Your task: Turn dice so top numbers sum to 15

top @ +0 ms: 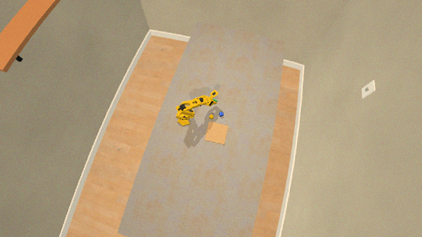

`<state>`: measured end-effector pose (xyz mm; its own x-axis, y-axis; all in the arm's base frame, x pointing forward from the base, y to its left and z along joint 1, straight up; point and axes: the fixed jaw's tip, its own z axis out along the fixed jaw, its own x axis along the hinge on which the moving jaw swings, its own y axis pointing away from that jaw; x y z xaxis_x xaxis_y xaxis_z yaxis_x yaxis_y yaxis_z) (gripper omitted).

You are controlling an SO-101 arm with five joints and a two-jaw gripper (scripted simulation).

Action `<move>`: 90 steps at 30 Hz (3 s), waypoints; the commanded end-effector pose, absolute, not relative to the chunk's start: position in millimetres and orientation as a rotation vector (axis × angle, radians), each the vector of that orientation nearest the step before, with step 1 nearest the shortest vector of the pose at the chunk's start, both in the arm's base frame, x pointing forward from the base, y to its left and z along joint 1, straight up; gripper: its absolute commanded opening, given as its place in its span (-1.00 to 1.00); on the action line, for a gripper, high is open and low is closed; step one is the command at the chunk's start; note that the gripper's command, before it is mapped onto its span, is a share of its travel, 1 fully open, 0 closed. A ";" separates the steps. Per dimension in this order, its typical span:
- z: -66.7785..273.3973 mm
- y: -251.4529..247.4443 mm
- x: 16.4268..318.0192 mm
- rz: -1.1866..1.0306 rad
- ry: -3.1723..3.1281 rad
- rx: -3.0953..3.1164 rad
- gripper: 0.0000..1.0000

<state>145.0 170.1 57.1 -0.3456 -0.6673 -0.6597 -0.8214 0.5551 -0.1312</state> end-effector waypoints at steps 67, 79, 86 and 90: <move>63.8 183.9 142.0 0.593 1.797 -0.827 -1.00; 63.4 183.9 142.0 0.593 1.797 -0.827 -1.00; 59.0 183.9 142.0 0.593 1.797 -0.827 -1.00; 57.8 183.9 142.0 0.593 1.797 -0.827 -1.00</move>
<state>141.9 180.9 52.7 -0.2533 -0.2913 -0.9225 -0.7641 0.6450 0.0061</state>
